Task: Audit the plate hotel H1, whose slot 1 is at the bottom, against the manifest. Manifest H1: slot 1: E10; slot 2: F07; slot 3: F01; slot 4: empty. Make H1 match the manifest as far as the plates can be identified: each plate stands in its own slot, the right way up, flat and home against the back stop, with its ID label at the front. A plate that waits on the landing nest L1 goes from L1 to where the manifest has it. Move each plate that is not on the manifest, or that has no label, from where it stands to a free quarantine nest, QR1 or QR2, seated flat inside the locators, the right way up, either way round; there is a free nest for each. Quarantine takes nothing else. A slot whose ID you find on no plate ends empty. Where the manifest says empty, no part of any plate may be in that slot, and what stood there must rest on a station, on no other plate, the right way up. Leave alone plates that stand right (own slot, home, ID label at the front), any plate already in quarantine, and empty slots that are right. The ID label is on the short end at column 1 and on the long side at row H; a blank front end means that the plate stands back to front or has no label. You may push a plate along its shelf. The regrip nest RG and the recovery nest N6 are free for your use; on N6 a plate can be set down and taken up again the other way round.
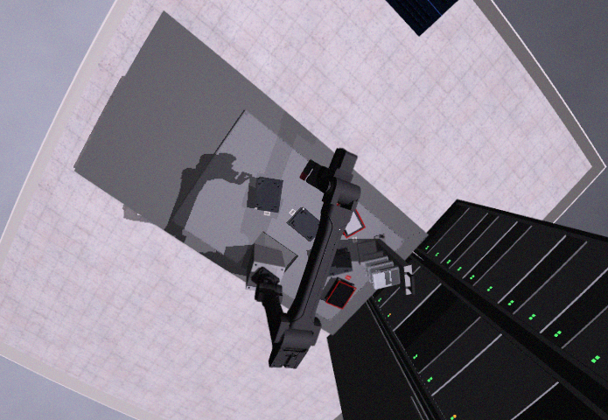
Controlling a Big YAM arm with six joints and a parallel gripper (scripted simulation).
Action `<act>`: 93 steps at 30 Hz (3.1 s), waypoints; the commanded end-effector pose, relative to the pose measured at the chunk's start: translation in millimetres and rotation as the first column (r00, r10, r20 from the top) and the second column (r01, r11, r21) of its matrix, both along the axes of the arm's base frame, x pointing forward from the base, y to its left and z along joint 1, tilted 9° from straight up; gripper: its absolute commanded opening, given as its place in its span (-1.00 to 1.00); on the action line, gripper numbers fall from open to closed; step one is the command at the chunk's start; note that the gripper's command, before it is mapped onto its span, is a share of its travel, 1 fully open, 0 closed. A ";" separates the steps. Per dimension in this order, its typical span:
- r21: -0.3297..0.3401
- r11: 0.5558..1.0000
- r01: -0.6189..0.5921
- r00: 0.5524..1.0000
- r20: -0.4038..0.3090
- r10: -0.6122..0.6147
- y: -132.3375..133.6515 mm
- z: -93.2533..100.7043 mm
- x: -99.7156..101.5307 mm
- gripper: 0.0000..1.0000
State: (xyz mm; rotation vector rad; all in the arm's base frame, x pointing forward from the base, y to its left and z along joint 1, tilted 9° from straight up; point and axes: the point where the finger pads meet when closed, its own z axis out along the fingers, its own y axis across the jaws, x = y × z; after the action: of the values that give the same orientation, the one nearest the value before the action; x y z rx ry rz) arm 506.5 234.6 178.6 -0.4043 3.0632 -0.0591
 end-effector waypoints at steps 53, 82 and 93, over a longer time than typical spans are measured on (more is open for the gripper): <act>-0.033 0.997 0.072 0.995 0.072 -0.069 -107.2 -24.9 -91.7 -1.00; -0.075 0.989 0.129 0.989 0.078 -0.123 -151.3 -64.5 -158.5 -1.00; -0.076 0.990 0.121 0.991 0.073 -0.116 -170.2 -78.7 -180.2 -1.00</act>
State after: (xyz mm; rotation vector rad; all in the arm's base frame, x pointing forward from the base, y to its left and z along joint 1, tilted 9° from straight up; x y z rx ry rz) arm 326.8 68.9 93.9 -0.2175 3.0568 -0.2105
